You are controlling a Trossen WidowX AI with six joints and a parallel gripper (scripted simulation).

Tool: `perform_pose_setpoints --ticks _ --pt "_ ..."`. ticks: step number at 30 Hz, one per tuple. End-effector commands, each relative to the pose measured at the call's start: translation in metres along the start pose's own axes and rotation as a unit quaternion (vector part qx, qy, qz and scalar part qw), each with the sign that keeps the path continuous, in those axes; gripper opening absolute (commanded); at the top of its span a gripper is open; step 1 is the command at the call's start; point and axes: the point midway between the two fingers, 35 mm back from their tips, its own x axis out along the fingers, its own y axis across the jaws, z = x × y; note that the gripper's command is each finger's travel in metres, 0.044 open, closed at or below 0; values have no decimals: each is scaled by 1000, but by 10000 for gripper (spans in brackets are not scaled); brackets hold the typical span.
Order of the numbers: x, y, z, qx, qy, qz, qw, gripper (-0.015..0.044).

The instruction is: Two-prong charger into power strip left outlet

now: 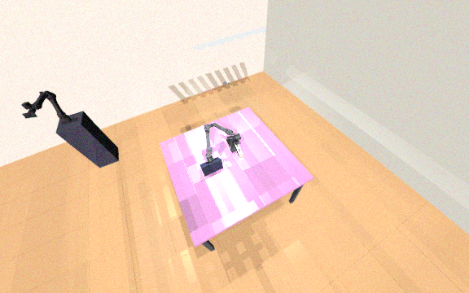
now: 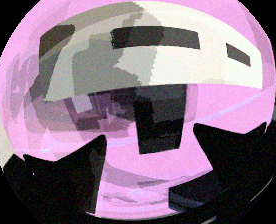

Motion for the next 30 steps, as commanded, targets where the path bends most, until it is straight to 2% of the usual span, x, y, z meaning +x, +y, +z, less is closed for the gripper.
perform_pose_setpoints --ticks 1,30 --pt "1 0 -6 3 1 2 1000 440" --pt "4 -1 -40 4 1 2 1000 440"
